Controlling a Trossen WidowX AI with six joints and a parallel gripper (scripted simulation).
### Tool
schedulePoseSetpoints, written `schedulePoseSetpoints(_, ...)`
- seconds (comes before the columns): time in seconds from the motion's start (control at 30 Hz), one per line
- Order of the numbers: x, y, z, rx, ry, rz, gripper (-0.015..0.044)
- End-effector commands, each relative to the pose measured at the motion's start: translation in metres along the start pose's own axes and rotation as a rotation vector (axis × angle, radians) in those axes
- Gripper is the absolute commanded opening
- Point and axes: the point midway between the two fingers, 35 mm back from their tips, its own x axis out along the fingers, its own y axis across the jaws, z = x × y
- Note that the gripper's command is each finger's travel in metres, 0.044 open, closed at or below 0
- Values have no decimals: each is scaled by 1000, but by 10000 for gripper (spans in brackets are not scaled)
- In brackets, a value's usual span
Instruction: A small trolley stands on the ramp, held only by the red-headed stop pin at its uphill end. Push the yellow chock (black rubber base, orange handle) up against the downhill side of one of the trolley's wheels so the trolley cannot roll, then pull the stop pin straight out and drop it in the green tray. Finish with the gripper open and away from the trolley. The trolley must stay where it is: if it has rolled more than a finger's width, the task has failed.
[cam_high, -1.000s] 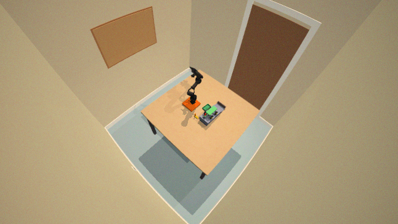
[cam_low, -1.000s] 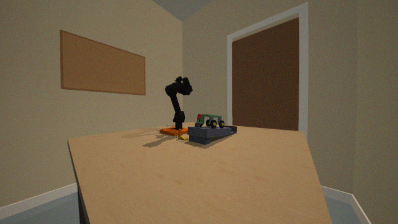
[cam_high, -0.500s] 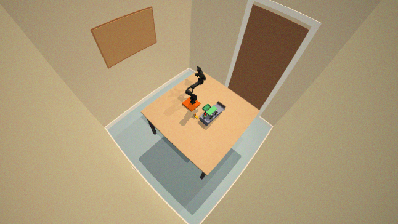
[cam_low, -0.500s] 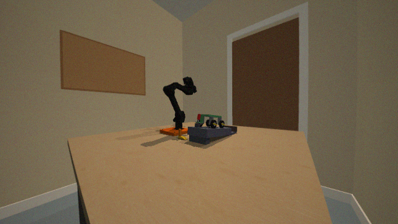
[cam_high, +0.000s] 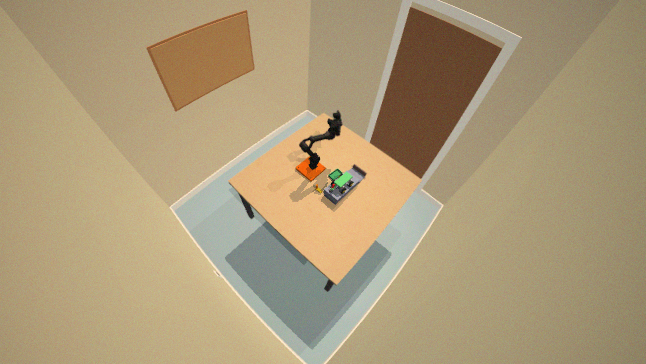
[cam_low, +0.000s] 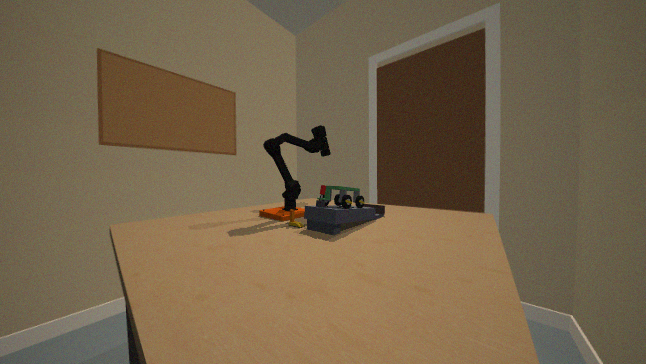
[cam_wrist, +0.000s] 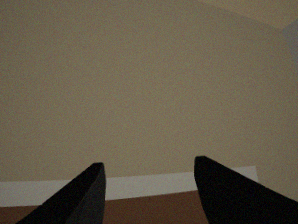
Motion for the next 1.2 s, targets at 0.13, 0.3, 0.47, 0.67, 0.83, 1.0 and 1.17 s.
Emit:
schedulePoseSetpoints(0.13, -35, 18, -66, 25, 267, 116, 190)
schedulePoseSetpoints(0.3, -70, 30, -104, 51, 443, 192, 190)
schedulePoseSetpoints(0.47, -108, 39, -133, 77, 608, 259, 190)
schedulePoseSetpoints(0.67, -161, 47, -160, 110, 808, 337, 190)
schedulePoseSetpoints(0.83, -212, 52, -177, 125, 981, 405, 190)
schedulePoseSetpoints(1.0, -266, 55, -184, 146, 1152, 473, 190)
schedulePoseSetpoints(1.17, -319, 56, -184, 173, 1321, 538, 190)
